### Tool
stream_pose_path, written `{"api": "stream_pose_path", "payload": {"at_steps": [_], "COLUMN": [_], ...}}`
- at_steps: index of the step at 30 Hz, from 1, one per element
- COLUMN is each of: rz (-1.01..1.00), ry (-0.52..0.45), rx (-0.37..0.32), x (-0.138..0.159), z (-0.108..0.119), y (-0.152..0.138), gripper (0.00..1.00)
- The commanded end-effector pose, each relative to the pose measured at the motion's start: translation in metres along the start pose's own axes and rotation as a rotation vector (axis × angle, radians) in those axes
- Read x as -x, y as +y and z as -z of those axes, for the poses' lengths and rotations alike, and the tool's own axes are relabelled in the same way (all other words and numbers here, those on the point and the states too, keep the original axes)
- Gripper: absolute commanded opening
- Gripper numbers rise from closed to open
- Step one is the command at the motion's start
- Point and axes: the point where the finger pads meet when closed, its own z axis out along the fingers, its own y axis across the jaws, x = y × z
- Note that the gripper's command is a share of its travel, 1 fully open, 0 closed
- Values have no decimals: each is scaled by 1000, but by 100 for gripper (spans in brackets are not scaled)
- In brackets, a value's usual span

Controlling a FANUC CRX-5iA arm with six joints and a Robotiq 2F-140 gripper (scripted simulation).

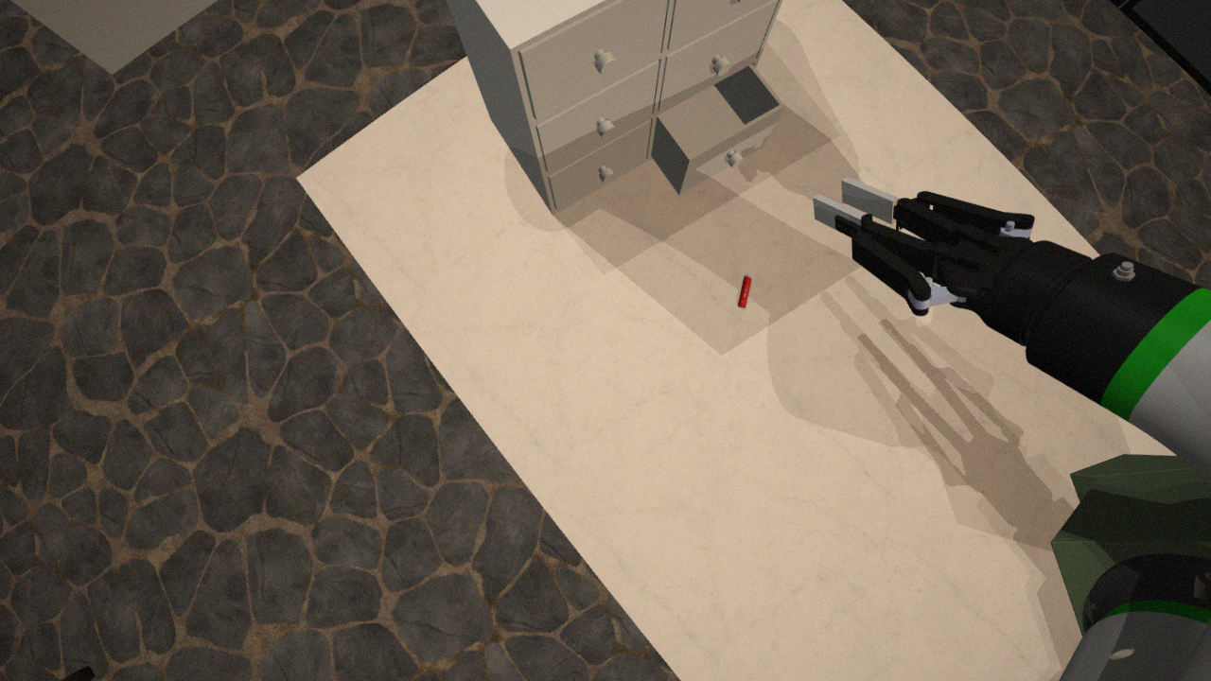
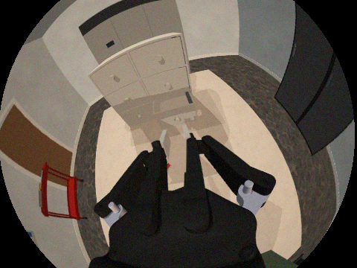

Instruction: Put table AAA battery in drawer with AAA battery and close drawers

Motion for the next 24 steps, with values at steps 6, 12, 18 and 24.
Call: {"api": "stream_pose_path", "payload": {"at_steps": [6, 12, 18, 24], "rz": [3, 2, 2, 1], "ry": [-214, -426, -568, -738], "rx": [4, 4, 4, 5], "x": [-3, -5, -7, -8], "z": [26, 50, 67, 87], "y": [0, 0, 0, 0], "gripper": [20, 20, 20, 20]}}
